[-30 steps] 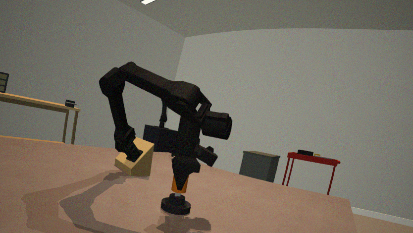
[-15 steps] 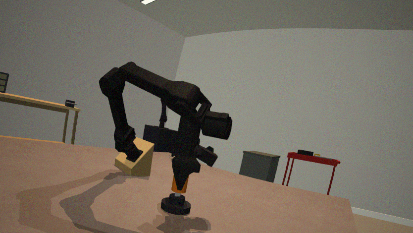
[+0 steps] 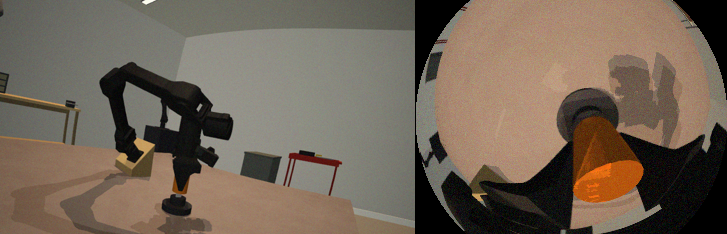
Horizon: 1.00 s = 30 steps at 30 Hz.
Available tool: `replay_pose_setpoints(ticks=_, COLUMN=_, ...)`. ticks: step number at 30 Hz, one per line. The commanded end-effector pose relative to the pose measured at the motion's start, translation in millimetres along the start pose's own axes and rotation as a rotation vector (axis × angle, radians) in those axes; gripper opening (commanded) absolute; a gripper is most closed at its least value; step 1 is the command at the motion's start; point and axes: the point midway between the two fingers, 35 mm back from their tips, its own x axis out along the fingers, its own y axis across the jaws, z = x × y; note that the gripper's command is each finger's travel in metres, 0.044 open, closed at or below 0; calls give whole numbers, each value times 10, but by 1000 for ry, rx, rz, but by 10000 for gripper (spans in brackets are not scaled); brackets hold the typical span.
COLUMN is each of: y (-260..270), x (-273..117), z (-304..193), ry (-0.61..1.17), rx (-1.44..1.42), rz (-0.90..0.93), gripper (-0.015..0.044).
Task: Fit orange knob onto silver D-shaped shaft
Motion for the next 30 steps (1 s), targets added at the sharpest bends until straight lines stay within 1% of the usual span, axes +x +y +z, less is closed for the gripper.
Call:
replay_pose_setpoints(ticks=1, y=-7, x=1, z=11, ry=-4, rx=2, rz=-4, gripper=0)
replay_pose_setpoints(ticks=10, y=11, x=-71, z=0, ry=-4, rx=0, rz=-3, gripper=0)
replay_pose_setpoints(ticks=14, y=17, x=-71, z=-6, ry=-4, rx=52, rz=-3, gripper=0)
replay_pose_setpoints(ticks=30, y=16, x=-2, z=-20, ry=-4, rx=52, rz=-4, gripper=0)
